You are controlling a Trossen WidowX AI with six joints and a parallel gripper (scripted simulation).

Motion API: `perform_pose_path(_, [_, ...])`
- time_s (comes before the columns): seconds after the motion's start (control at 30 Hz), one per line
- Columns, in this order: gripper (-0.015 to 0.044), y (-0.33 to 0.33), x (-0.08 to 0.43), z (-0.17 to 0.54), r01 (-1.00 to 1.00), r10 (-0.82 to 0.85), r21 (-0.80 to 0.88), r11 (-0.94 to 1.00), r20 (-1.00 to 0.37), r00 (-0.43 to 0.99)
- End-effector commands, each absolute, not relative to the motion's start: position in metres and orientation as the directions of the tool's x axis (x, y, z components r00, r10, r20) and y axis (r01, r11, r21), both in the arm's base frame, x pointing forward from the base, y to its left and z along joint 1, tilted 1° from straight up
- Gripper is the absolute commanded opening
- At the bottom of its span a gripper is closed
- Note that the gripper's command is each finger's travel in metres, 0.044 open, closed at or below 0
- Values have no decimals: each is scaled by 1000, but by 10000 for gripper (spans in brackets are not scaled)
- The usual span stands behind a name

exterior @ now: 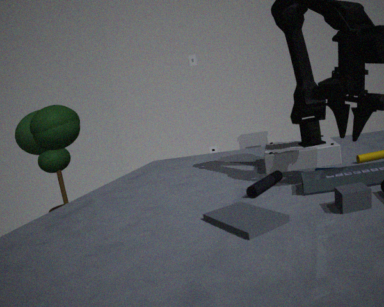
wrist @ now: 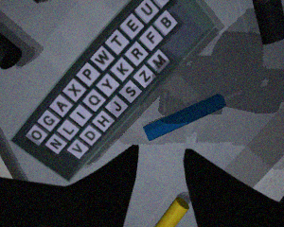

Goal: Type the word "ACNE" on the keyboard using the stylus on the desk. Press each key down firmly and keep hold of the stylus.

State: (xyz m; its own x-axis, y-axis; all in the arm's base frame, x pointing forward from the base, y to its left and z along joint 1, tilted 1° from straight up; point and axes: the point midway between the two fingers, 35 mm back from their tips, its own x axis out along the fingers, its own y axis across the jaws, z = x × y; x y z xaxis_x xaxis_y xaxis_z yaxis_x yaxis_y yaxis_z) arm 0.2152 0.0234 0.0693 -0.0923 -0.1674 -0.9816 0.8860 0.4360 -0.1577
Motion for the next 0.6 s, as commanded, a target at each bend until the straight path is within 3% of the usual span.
perform_pose_path(0.0, [150, 0, 185, 55, 936, -345, -115, -333, -909, -234])
perform_pose_path(0.23, [150, -7, 176, 53, 809, -401, 20, -588, -875, -270])
perform_pose_path(0.57, [150, -8, 175, 52, 794, -406, 34, -607, -872, -273])
